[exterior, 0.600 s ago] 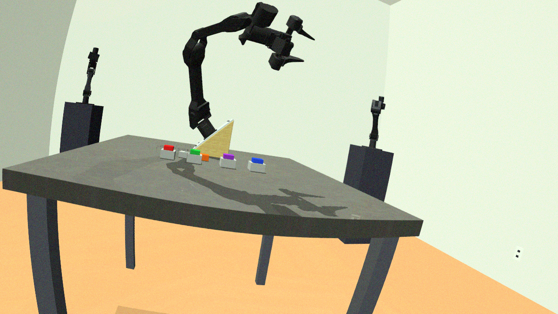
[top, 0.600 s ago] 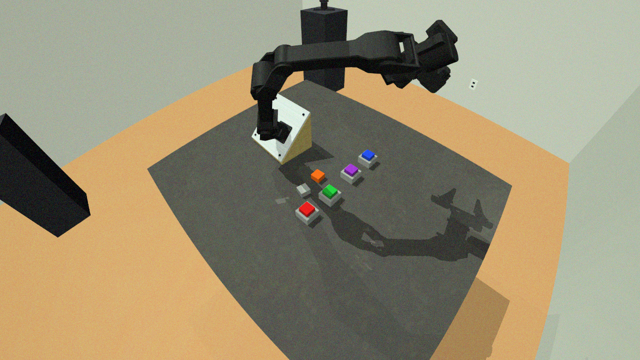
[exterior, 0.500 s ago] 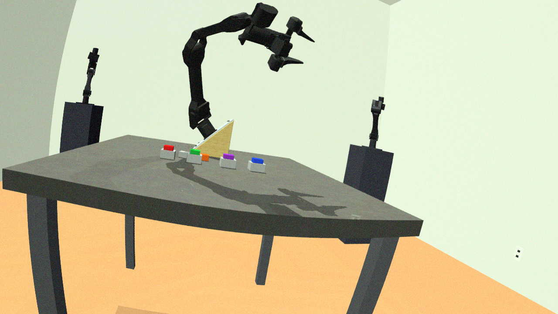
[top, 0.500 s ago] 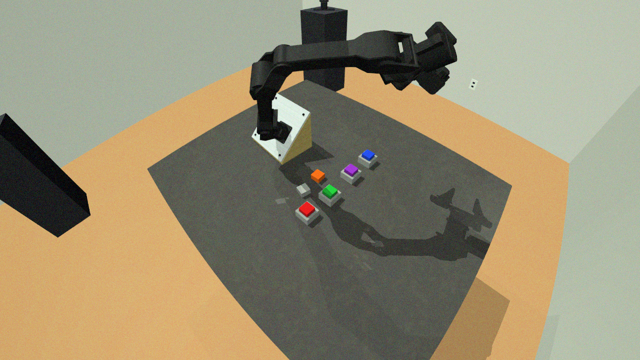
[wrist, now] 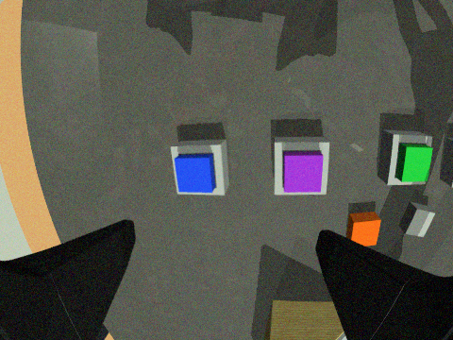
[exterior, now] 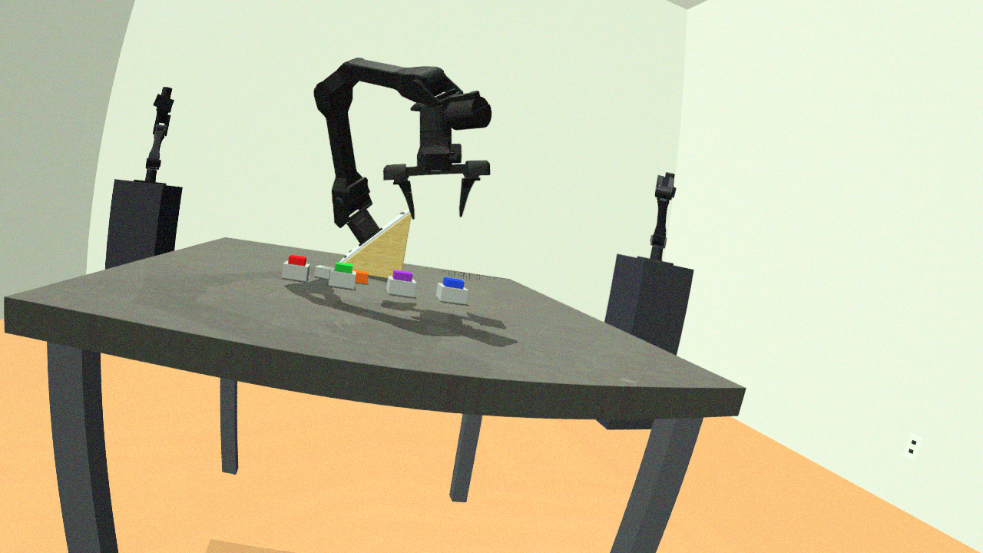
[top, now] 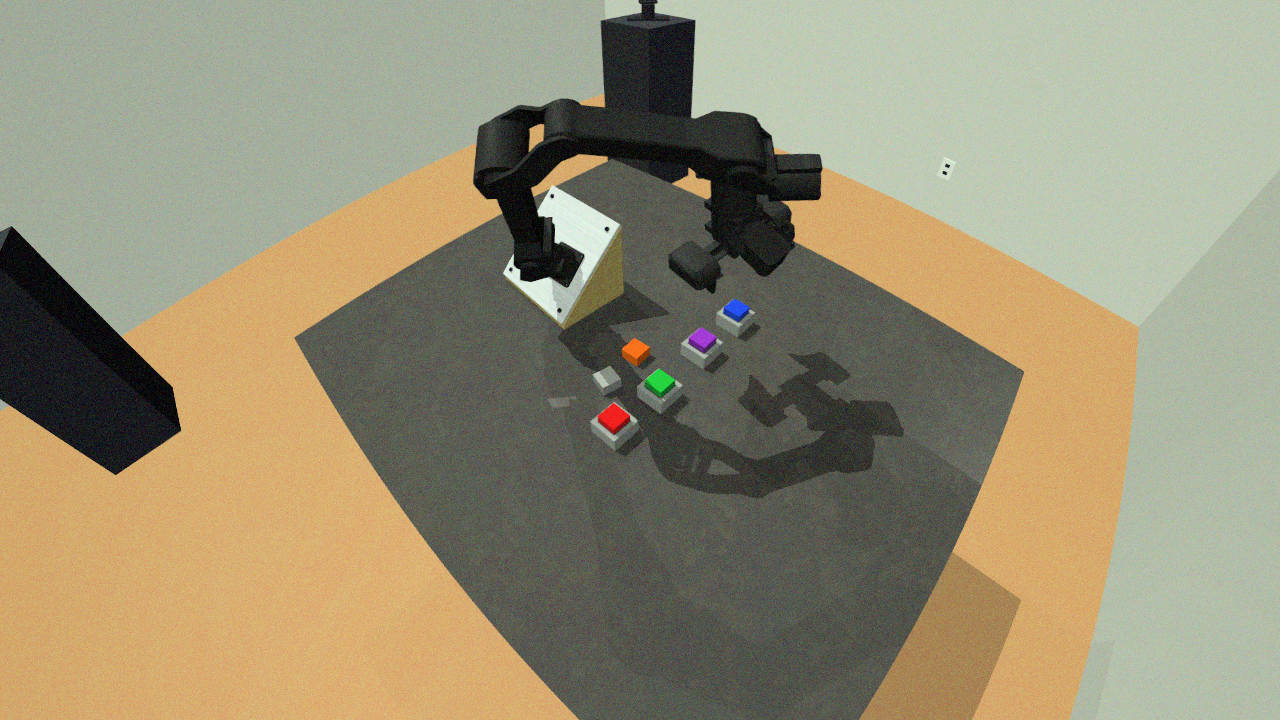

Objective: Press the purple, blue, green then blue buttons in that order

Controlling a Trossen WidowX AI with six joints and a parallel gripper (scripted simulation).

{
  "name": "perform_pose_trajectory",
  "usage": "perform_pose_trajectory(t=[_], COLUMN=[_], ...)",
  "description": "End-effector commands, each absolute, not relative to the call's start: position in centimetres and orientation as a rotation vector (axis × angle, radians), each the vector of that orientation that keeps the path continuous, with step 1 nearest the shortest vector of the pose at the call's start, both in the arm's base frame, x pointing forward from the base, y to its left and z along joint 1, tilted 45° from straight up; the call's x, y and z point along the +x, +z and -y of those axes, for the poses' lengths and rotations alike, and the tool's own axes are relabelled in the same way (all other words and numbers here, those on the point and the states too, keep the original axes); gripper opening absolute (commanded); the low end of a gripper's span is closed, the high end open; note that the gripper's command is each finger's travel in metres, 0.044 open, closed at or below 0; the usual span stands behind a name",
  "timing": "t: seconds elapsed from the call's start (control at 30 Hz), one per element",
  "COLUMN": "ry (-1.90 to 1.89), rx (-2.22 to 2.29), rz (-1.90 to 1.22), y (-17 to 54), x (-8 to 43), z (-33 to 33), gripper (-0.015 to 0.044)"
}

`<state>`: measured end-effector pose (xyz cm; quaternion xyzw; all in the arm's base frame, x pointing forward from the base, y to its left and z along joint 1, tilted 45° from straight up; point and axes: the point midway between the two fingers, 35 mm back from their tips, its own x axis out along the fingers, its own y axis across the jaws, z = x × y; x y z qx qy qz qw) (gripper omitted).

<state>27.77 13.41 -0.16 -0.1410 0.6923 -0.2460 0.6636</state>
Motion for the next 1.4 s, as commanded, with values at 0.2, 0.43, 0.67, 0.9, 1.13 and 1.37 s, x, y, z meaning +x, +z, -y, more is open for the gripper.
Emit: perform_pose_trajectory(t=[0.2, 0.43, 0.67, 0.9, 1.13, 1.37], ry=[-0.599, -0.588, -0.601, -0.601, -0.601, -0.601], rx=[-0.602, -0.608, -0.603, -0.603, -0.603, -0.603], rz=[-1.521, -1.526, -1.520, -1.520, -1.520, -1.519], y=[1.1, -1.9, -3.3, -3.3, -3.7, -4.5], x=[26.6, 26.6, 26.5, 26.5, 26.5, 26.5], z=[-9.7, -6.9, -5.3, -5.3, -5.0, -4.2], gripper=[0.0400, 0.0242, 0.0059, 0.0020, 0.0020, 0.0020])
